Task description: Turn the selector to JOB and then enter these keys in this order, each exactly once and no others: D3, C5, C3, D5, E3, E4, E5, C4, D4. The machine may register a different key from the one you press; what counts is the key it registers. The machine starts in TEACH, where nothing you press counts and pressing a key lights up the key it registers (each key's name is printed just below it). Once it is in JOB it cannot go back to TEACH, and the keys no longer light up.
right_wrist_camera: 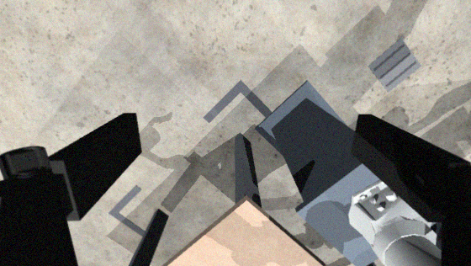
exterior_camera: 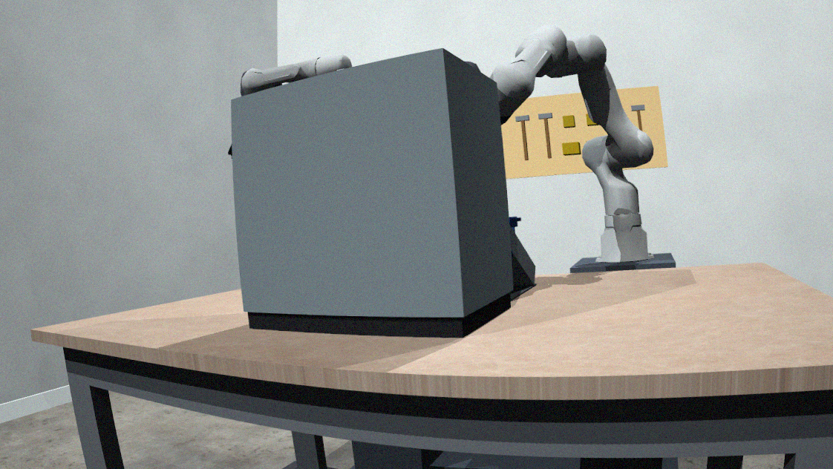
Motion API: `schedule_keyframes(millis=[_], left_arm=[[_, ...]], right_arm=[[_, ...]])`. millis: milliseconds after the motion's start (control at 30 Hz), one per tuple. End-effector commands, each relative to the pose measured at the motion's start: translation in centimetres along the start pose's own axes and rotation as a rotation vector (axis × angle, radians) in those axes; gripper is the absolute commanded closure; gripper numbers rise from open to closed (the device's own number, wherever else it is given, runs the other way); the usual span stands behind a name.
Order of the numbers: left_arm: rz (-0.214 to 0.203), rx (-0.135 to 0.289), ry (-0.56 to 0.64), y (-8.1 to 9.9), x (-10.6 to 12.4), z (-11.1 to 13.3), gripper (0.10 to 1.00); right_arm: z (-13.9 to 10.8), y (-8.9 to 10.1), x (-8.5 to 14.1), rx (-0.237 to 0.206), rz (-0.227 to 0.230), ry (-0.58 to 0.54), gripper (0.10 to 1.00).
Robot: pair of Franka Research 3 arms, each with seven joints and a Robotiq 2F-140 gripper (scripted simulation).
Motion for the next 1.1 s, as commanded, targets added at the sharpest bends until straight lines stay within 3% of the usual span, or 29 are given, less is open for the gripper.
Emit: schedule_keyframes(millis=[0,567,1067], left_arm=[[0.005,-0.001,0.006,0.0,0.2,0.0,0.999],[0.005,-0.001,0.006,0.1,0.2,0.0,0.999],[0.005,-0.001,0.006,1.9,0.2,0.0,0.999]], right_arm=[[0.0,0.0,-0.1,0.000,-0.002,0.004,0.098],[0.0,0.0,-0.1,0.000,-0.002,0.004,0.098],[0.0,0.0,-0.1,0.000,-0.002,0.004,0.098]])
Point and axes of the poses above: on each arm, the point where the finger pads meet when closed, its own y axis back along the fingers, its own x axis across the jaws, z = x × y, the point moved 6 cm from there along y, back along the fingers, and after that the axes turned 6 degrees about -y, right-handed, at the moved point
